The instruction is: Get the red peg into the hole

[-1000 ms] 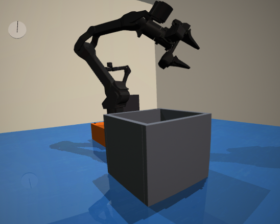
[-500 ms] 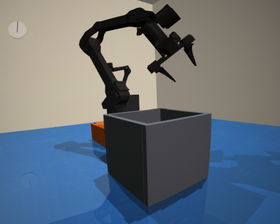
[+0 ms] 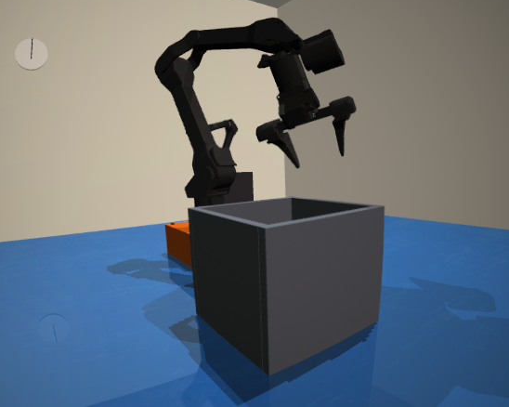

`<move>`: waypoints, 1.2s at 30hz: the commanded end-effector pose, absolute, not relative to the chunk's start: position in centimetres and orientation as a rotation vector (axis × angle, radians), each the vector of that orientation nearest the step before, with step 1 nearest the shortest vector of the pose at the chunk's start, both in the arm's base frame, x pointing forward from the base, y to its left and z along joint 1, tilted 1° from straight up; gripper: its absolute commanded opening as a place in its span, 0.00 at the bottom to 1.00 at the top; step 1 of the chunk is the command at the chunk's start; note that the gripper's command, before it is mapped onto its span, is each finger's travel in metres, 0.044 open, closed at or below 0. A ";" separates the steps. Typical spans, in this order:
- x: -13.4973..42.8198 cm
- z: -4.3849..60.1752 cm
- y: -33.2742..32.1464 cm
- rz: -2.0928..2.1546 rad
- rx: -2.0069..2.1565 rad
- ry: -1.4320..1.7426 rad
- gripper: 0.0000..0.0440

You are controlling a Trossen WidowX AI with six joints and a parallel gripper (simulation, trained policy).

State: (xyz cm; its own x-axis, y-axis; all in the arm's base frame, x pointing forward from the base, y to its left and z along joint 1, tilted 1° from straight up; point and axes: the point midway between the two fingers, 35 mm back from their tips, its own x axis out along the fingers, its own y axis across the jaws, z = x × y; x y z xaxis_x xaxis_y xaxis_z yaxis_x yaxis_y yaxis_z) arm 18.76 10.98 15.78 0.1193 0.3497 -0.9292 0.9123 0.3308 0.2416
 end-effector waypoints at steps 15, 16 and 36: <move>17.4 10.6 10.5 -1.003 1.106 1.477 1.00; 17.4 10.4 10.4 -1.014 1.096 1.474 1.00; 17.9 3.6 8.6 -1.136 1.017 1.374 0.96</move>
State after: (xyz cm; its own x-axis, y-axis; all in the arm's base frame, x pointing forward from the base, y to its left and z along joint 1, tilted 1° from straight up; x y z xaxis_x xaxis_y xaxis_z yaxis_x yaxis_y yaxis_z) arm 18.02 8.89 4.59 -0.0950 0.0133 -0.9954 0.9745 0.2055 -0.0903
